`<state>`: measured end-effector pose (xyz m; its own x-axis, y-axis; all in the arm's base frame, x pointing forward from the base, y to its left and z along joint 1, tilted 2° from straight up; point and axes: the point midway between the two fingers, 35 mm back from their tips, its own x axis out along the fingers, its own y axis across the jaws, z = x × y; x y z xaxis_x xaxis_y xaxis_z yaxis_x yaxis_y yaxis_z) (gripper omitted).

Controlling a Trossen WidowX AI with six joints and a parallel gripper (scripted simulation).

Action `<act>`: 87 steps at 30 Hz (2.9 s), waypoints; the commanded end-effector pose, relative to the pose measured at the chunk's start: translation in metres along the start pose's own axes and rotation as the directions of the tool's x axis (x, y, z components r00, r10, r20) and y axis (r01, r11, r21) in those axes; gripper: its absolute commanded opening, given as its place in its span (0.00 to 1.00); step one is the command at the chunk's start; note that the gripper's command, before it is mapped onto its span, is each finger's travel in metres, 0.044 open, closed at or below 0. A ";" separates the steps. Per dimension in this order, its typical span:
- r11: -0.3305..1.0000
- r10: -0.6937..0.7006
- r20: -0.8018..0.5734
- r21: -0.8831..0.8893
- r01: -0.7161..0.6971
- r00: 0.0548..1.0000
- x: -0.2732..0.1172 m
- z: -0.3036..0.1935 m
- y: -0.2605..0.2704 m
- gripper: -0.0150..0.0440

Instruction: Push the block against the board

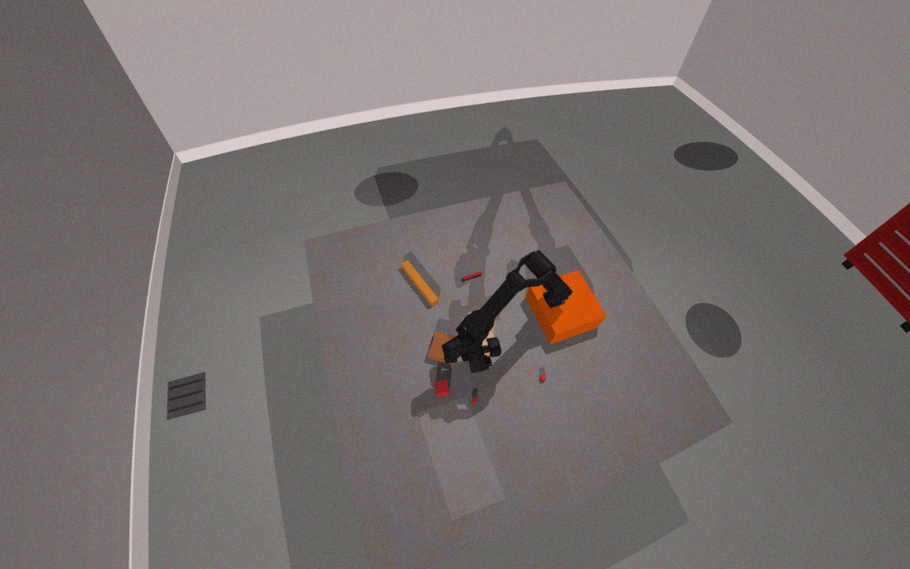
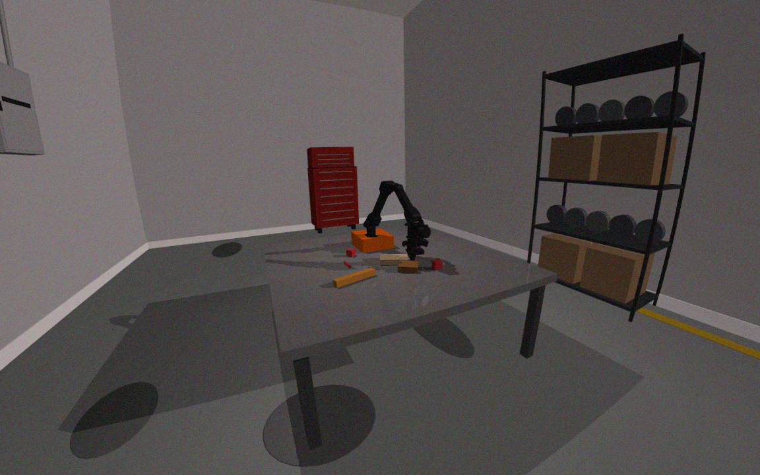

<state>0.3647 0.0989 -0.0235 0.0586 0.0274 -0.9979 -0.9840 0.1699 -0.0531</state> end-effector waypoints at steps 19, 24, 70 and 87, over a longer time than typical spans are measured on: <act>1.000 -0.004 -0.001 0.005 0.004 1.000 -0.001 0.035 -0.002 0.25; 1.000 -0.004 -0.001 0.004 0.004 1.000 -0.053 0.032 -0.002 0.25; 0.963 0.005 -0.018 0.270 0.000 1.000 0.000 -0.181 0.114 0.25; 0.963 0.004 -0.017 0.270 0.000 1.000 0.000 -0.171 0.109 0.25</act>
<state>0.2277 -0.0528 -0.0358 0.0524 0.0112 -0.9986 -0.9038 0.4258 -0.0426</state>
